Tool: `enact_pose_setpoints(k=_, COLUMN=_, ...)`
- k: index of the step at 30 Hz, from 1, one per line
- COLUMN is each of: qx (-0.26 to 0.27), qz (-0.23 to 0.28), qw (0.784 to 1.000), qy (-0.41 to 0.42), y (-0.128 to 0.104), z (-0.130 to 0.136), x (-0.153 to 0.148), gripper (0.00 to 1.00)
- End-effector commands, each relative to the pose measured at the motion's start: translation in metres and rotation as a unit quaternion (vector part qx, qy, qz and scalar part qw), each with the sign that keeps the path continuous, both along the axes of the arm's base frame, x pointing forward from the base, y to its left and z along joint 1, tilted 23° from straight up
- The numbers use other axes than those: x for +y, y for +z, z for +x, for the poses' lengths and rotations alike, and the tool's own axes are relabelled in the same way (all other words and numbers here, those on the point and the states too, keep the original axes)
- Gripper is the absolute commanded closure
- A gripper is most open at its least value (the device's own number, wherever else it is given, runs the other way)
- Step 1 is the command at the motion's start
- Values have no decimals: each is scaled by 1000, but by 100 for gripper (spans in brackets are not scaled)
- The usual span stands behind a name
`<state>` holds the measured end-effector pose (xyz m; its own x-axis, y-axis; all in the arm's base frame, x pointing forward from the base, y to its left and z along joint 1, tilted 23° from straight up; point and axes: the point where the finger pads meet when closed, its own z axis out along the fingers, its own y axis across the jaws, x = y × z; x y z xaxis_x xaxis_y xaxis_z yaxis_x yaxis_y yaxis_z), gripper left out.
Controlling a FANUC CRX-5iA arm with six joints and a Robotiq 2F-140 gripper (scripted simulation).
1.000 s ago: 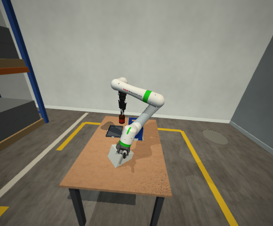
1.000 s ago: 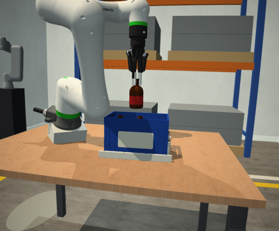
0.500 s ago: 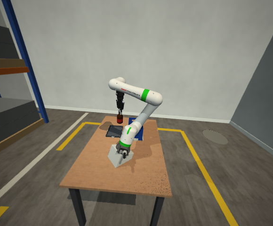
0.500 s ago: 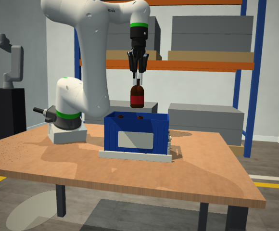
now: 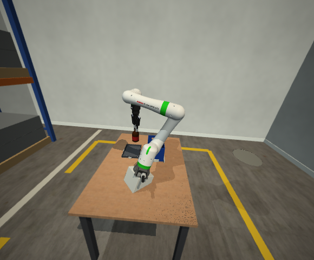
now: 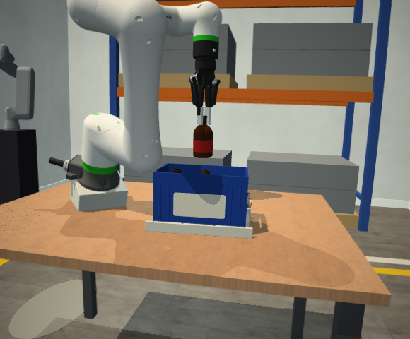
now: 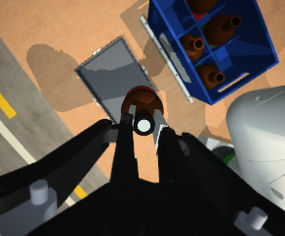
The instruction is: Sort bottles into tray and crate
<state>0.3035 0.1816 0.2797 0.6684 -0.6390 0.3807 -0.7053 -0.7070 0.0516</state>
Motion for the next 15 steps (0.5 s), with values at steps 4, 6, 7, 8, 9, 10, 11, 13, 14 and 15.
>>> enact_pose_setpoints(k=4, qx=0, qz=0, qw=1000, qy=0, y=-3, z=1, x=12, gripper=100)
enact_pose_setpoints(k=6, qx=0, qz=0, qw=1000, qy=0, y=-5, z=1, x=15, gripper=100)
enact_pose_setpoints(k=7, qx=0, qz=0, qw=1000, qy=0, y=-5, z=1, x=17, gripper=100)
enact_pose_setpoints(k=8, qx=0, qz=0, qw=1000, qy=0, y=-6, z=1, x=19, gripper=100)
enact_pose_setpoints(k=9, qx=0, qz=0, qw=1000, qy=0, y=-6, z=1, x=21, gripper=100)
enact_pose_setpoints(k=10, qx=0, qz=0, qw=1000, qy=0, y=-6, z=1, x=21, gripper=100)
enact_pose_setpoints(k=11, qx=0, qz=0, qw=1000, qy=0, y=-6, z=1, x=21, gripper=100)
enact_pose_setpoints(k=13, qx=0, qz=0, qw=1000, qy=0, y=-7, z=1, x=24, gripper=100)
enact_pose_setpoints(k=14, qx=0, qz=0, qw=1000, qy=0, y=-8, z=2, x=26, gripper=100)
enact_pose_setpoints(k=15, qx=0, qz=0, qw=1000, qy=0, y=-8, z=2, x=28, gripper=100)
